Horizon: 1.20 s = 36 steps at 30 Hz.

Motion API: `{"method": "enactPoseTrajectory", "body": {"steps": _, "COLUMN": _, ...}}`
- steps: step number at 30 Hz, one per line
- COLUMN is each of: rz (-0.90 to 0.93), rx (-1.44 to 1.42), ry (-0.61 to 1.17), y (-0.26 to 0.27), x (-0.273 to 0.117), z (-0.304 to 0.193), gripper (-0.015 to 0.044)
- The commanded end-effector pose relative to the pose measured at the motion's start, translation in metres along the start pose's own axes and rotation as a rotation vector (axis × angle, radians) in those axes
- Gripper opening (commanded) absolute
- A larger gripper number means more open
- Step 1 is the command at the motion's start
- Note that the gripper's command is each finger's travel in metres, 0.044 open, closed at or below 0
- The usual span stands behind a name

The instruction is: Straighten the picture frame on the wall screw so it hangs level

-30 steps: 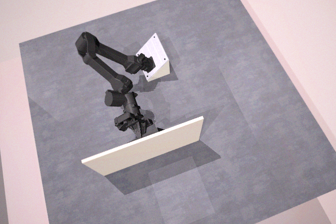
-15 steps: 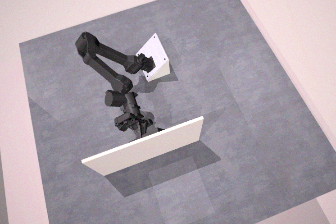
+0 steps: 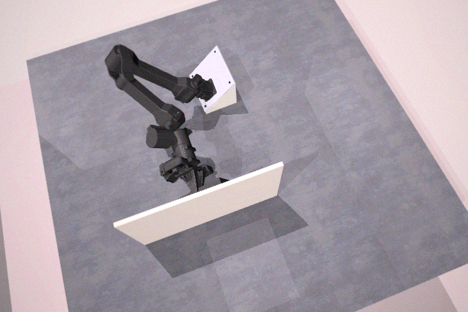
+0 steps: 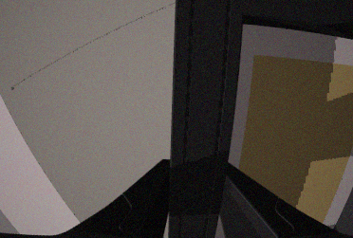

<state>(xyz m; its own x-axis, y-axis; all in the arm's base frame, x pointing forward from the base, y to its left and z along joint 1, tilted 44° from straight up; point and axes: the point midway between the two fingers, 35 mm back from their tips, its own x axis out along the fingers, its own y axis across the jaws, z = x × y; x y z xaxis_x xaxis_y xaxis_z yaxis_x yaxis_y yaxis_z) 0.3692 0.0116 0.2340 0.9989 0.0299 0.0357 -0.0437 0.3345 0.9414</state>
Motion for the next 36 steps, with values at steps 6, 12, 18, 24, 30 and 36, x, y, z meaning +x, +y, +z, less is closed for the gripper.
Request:
{"method": "enactPoseTrajectory", "body": {"steps": 6, "rz": 0.008, "rx": 0.002, "ry": 0.001, "y": 0.0020, "x": 0.0002, "z": -0.0016, "gripper": 0.0000}}
{"method": "enactPoseTrajectory", "body": {"steps": 12, "rz": 0.008, "rx": 0.002, "ry": 0.001, "y": 0.0014, "x": 0.0002, "z": -0.0036, "gripper": 0.0000}}
{"method": "enactPoseTrajectory", "body": {"steps": 18, "rz": 0.008, "rx": 0.002, "ry": 0.001, "y": 0.0020, "x": 0.0002, "z": -0.0064, "gripper": 0.0000}}
{"method": "enactPoseTrajectory", "body": {"steps": 24, "rz": 0.008, "rx": 0.002, "ry": 0.001, "y": 0.0014, "x": 0.0002, "z": -0.0066, "gripper": 0.0000}}
{"method": "enactPoseTrajectory", "body": {"steps": 30, "rz": 0.008, "rx": 0.002, "ry": 0.001, "y": 0.0015, "x": 0.0002, "z": -0.0067, "gripper": 0.0000}}
{"method": "enactPoseTrajectory", "body": {"steps": 36, "rz": 0.008, "rx": 0.002, "ry": 0.001, "y": 0.0012, "x": 0.0002, "z": -0.0068, "gripper": 0.0000}}
